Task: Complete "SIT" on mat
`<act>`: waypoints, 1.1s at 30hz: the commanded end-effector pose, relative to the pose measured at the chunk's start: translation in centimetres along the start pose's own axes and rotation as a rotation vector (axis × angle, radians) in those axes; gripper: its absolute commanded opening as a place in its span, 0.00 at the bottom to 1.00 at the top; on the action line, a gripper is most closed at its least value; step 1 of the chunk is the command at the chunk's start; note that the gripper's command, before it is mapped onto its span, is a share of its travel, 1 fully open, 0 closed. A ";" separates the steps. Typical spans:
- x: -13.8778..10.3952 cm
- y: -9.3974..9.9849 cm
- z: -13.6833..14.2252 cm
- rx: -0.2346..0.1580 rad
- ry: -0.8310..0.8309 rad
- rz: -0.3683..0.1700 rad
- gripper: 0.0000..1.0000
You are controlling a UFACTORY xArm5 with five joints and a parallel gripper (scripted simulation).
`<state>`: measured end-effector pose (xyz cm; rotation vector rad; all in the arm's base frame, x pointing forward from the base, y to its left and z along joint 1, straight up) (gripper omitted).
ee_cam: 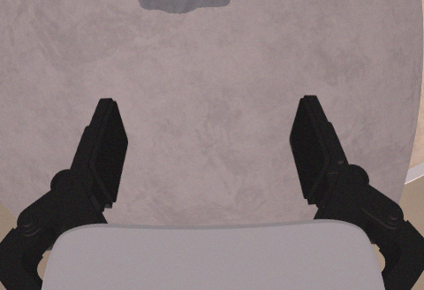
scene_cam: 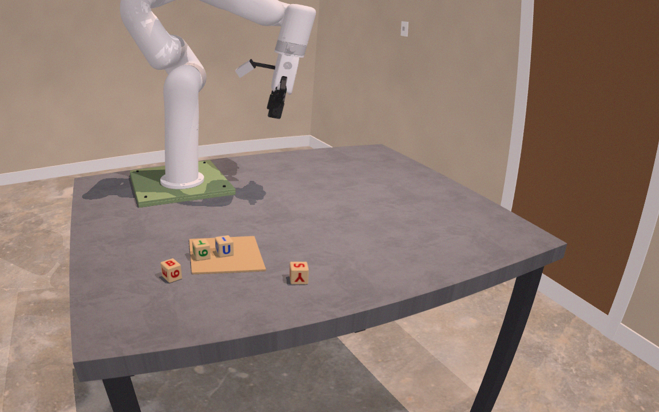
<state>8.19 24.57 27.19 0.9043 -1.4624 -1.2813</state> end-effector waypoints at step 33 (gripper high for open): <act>-5.8 3.8 -8.5 -0.060 -0.022 0.045 1.00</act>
Point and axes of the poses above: the point where the finger pads meet when closed, its own y axis back along the fingers, its own z axis across the jaws, x = y × z, the point moved 8 cm from there along y, back along the fingers, and after that the axes turned 3 degrees about -y, right-handed, at the moved point
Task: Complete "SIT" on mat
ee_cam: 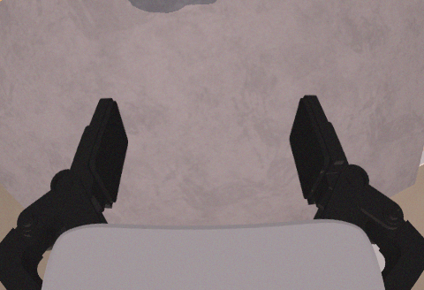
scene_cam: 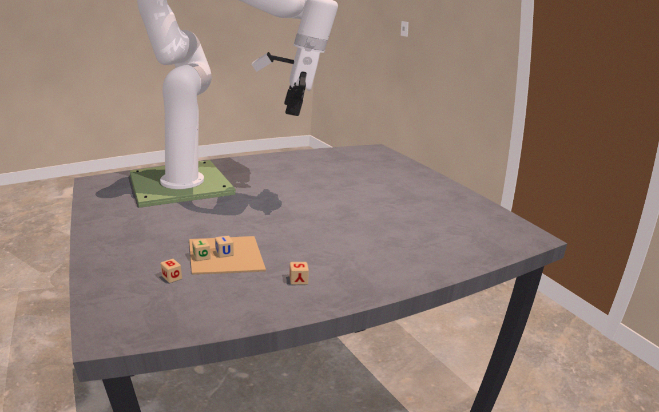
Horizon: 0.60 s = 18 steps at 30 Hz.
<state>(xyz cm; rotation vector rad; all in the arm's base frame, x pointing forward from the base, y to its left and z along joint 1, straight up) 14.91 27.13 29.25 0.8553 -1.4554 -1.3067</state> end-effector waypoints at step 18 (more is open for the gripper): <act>-6.1 1.7 -17.2 -0.123 -0.024 0.061 1.00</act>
Point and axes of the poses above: the point where the finger pads meet when closed, its own y axis back along the fingers, its own z axis across the jaws, x = y × z, the point moved 8 cm from there along y, back along the fingers, and after that the axes turned 3 degrees about -y, right-handed, at the moved point
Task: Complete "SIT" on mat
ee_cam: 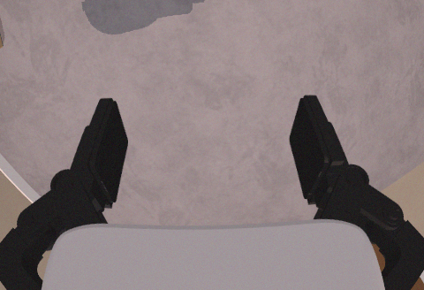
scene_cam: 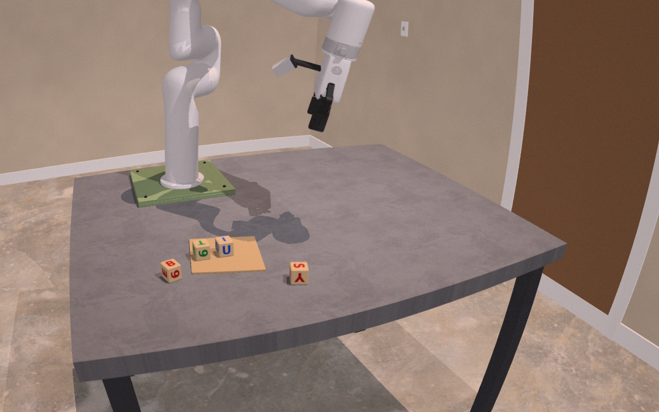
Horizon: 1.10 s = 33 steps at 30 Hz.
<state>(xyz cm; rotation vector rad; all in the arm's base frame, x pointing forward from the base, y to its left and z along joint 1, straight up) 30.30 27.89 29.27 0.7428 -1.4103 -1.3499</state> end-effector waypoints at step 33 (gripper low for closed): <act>5.1 -7.6 -30.4 -0.229 -0.024 -0.021 1.00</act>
Point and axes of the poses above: the point where the finger pads meet when closed, its own y axis back along the fingers, its own z axis across the jaws, x = y × z, the point moved 8 cm from there along y, back along the fingers, and after that the axes turned 3 degrees about -y, right-handed, at the moved point
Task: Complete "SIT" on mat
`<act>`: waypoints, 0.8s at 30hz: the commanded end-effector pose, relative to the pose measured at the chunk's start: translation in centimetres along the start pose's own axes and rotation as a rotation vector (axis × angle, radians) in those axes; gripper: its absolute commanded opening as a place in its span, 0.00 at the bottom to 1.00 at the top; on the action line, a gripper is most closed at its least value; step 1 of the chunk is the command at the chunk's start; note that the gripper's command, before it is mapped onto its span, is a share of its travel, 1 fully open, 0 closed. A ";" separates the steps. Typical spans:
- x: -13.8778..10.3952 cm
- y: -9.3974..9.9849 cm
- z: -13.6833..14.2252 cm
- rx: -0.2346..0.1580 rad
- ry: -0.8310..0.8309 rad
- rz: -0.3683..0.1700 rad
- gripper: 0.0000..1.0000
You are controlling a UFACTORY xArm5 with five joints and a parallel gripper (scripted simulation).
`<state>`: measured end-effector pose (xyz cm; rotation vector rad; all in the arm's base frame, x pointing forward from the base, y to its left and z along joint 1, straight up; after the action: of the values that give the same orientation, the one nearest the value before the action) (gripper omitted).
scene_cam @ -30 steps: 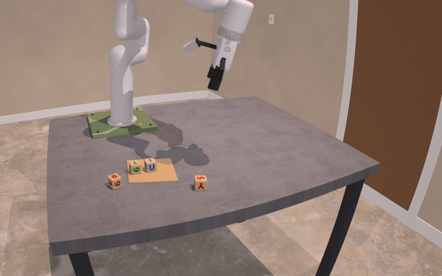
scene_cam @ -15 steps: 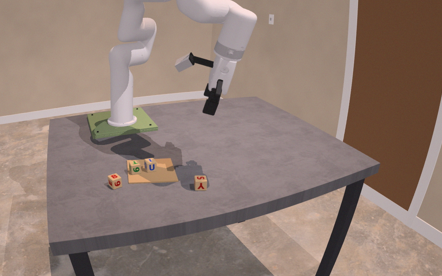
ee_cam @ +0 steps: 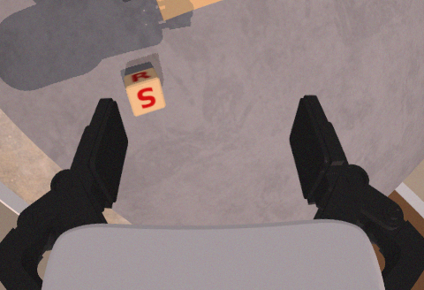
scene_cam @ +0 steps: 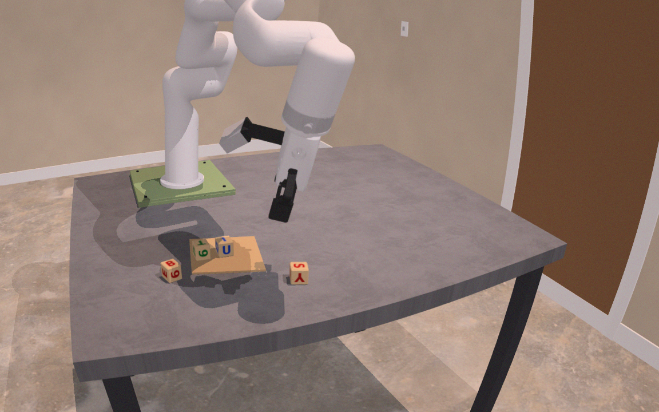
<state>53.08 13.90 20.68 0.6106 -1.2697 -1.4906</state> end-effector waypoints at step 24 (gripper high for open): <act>2.9 -1.8 -6.4 -0.054 -0.001 -0.016 1.00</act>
<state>56.88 8.56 17.53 0.5821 -1.2218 -1.5334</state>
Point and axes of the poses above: the point where the finger pads meet when closed, its own y axis back along the fingers, its own z axis across the jaws, x = y × z, the point moved 8 cm from there along y, back along the fingers, and after that the axes turned 3 degrees about -y, right-handed, at the moved point
